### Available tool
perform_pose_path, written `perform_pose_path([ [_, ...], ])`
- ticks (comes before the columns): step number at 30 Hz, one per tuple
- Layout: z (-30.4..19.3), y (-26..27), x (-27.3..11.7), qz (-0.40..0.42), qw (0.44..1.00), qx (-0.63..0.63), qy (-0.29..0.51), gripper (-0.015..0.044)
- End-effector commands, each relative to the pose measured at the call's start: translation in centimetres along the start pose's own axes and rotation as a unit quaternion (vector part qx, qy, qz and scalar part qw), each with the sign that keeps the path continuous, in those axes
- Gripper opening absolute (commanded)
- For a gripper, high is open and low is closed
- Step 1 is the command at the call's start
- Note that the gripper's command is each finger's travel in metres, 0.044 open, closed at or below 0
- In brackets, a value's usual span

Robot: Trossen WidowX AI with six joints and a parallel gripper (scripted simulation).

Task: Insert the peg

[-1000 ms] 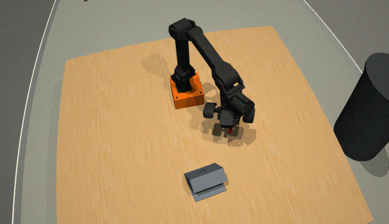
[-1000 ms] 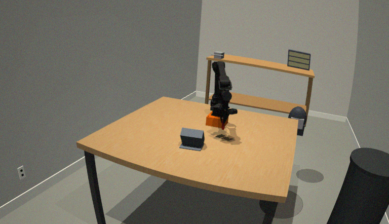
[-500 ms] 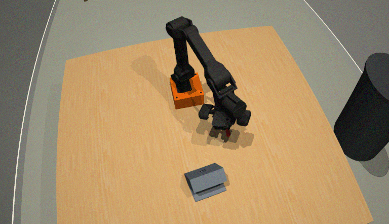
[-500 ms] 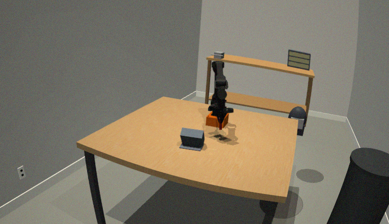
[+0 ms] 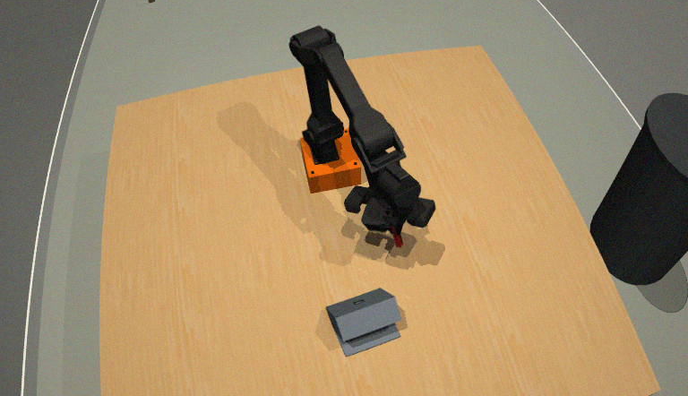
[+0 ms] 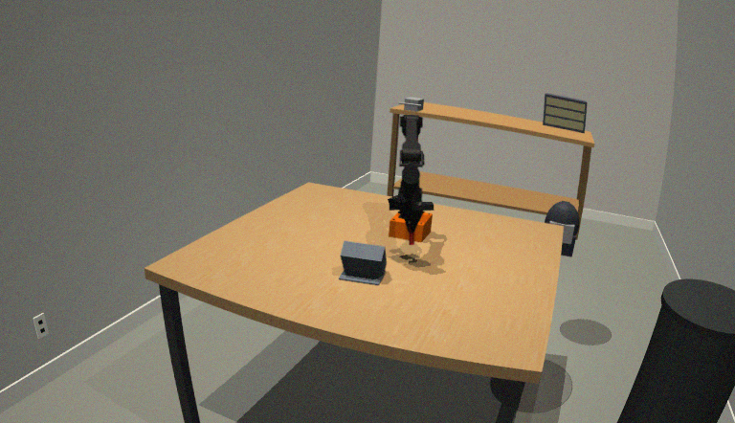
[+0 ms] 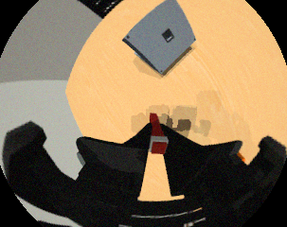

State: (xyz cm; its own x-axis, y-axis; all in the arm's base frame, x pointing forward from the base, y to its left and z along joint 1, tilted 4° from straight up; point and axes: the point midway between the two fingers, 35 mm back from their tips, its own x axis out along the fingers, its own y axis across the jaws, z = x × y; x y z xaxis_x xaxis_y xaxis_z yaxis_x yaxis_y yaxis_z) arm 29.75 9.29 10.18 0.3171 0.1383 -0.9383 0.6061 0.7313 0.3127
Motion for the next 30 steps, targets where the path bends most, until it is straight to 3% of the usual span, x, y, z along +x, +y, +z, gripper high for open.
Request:
perform_pose_path([
  [1, 0.4, -0.3, -0.1, 0.012, 1.000, 0.017, -0.005, 0.0000],
  [30, 3.4, -2.2, -0.8, 0.086, 0.988, 0.117, -0.049, 0.0000],
])
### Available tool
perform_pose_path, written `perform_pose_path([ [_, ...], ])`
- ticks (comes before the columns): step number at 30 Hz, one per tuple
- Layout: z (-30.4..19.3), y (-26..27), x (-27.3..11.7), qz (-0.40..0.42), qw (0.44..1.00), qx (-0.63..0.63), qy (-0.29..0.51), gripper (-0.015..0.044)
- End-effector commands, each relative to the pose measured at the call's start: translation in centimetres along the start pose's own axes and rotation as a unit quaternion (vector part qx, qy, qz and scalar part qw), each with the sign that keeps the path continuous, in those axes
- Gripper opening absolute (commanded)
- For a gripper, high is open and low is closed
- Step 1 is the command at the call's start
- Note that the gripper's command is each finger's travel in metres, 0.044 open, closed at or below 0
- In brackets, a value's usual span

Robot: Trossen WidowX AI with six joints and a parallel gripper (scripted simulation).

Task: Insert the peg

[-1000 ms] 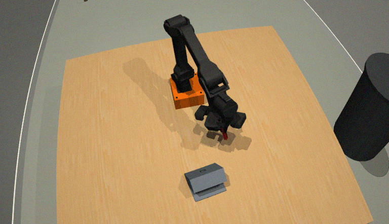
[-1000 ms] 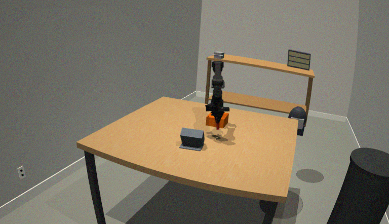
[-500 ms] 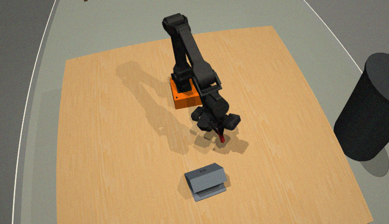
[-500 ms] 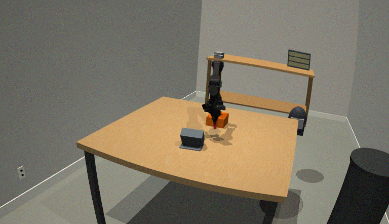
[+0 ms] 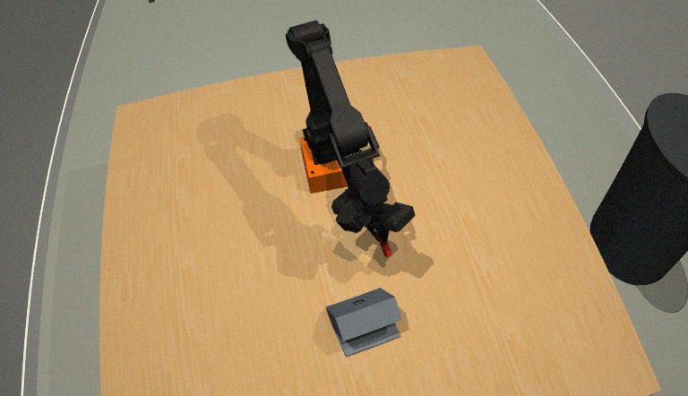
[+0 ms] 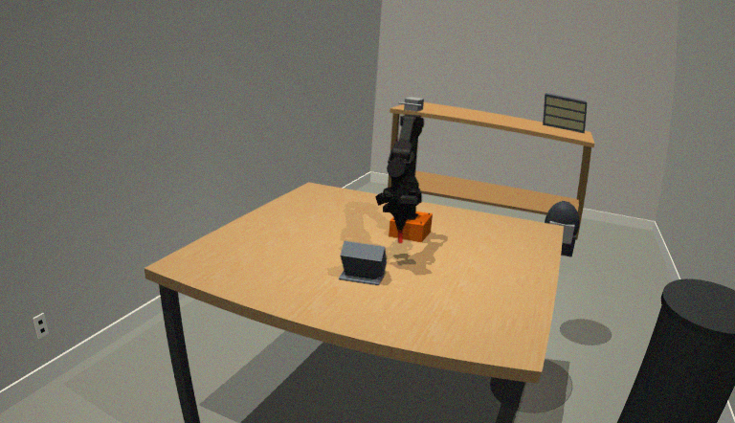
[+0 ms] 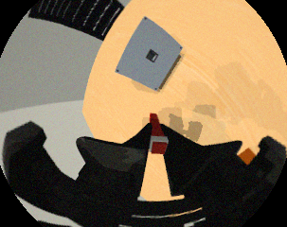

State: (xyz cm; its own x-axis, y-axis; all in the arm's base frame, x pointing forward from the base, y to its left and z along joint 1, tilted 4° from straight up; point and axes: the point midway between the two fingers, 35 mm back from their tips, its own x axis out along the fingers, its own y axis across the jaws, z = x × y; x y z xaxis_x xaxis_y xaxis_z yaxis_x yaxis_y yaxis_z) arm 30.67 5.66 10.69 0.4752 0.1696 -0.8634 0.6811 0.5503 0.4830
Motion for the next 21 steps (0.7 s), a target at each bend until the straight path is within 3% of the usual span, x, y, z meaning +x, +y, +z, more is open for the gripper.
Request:
perform_pose_path([
  [1, 0.4, -0.2, -0.2, 0.012, 1.000, 0.016, -0.005, 0.0000],
  [21, 2.6, -1.3, -0.9, 0.064, 0.994, 0.078, -0.038, 0.0000],
])
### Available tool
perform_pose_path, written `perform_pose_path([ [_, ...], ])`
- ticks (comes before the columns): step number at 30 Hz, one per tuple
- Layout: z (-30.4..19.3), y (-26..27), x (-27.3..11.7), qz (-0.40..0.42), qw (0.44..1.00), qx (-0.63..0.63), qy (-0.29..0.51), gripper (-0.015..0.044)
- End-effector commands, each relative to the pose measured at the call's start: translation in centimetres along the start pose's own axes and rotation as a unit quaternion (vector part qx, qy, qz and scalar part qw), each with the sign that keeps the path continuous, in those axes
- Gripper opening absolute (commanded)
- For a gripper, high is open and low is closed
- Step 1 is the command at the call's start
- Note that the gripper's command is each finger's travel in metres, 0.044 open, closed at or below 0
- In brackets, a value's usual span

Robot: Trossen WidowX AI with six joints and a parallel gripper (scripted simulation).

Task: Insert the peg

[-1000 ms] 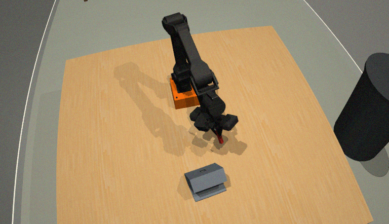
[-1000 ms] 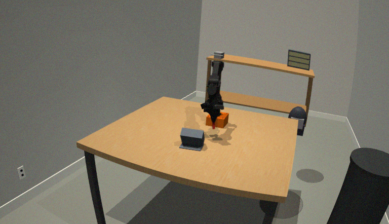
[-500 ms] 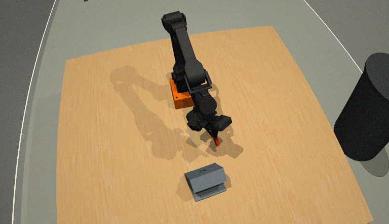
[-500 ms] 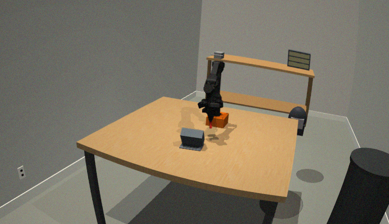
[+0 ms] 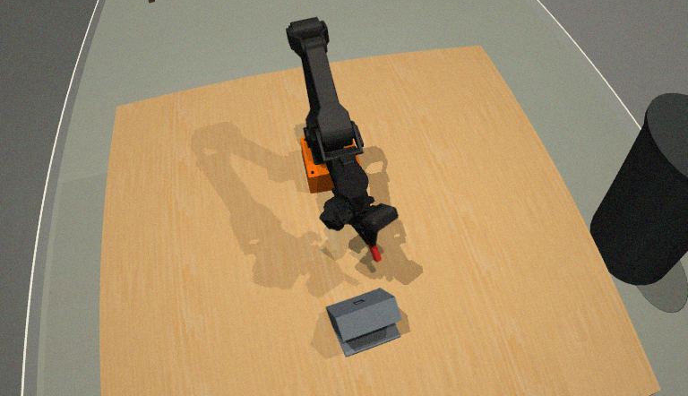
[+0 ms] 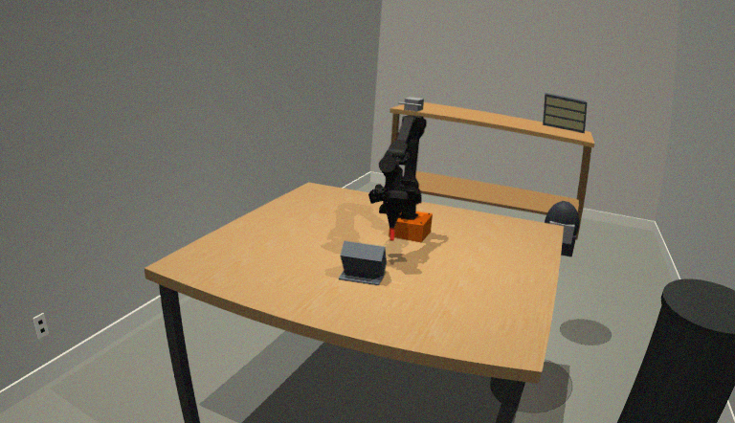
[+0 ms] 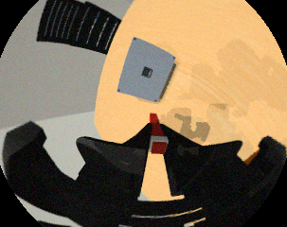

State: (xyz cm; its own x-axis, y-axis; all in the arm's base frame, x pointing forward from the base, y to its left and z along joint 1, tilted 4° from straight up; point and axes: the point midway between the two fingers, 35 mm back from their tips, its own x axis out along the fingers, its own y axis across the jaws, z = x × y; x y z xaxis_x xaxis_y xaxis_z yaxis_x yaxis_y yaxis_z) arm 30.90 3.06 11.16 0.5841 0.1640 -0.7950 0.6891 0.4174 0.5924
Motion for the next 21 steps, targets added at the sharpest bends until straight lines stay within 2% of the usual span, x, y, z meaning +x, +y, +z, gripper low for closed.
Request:
perform_pose_path([
  [1, 0.4, -0.2, -0.2, 0.012, 1.000, 0.014, -0.006, 0.0000],
  [21, 2.6, -1.0, -1.1, 0.065, 0.995, 0.071, -0.040, 0.0000],
])
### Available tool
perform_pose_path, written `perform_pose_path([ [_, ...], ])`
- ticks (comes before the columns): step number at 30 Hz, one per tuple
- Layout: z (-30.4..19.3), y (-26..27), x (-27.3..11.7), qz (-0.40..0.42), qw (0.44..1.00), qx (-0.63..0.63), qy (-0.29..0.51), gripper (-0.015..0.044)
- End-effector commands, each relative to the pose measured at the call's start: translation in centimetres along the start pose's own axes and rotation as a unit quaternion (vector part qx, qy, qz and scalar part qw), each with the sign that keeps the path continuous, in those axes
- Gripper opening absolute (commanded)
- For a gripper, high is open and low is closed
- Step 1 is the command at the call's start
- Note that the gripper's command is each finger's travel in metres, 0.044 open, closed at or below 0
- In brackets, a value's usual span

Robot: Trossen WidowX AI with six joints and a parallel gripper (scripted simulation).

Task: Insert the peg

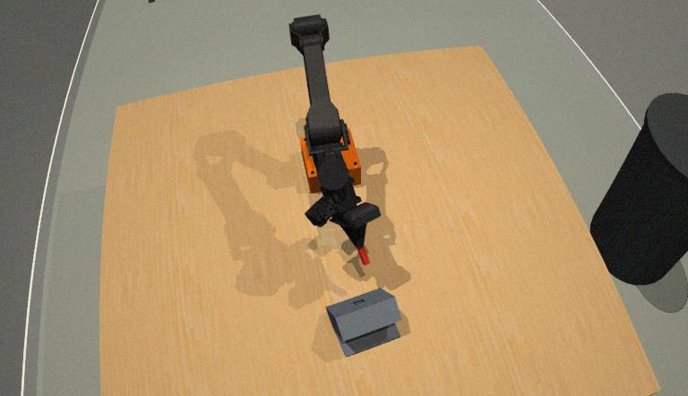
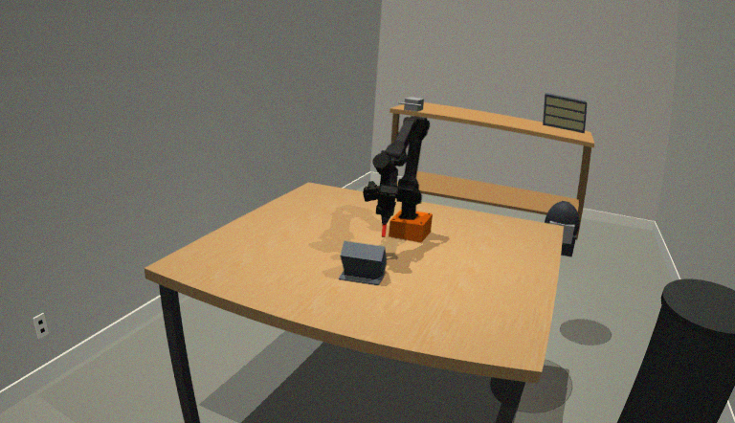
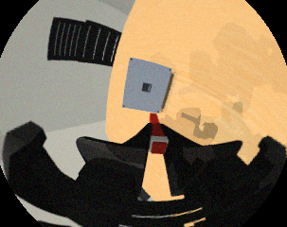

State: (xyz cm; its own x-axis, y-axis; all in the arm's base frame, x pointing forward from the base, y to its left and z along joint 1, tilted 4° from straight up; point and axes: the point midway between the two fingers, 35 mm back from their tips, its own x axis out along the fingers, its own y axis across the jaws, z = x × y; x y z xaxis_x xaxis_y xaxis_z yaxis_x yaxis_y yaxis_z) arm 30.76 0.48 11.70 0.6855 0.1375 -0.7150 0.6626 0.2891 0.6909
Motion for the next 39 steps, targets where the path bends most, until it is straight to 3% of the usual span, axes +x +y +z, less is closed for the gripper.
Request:
perform_pose_path([
  [1, 0.4, -0.2, -0.2, 0.012, 1.000, 0.013, -0.006, 0.0000],
  [17, 1.9, -0.6, -0.9, 0.050, 0.997, 0.049, -0.030, 0.0000],
  [39, 2.9, -0.2, 1.0, 0.064, 0.995, 0.060, -0.039, 0.0000],
])
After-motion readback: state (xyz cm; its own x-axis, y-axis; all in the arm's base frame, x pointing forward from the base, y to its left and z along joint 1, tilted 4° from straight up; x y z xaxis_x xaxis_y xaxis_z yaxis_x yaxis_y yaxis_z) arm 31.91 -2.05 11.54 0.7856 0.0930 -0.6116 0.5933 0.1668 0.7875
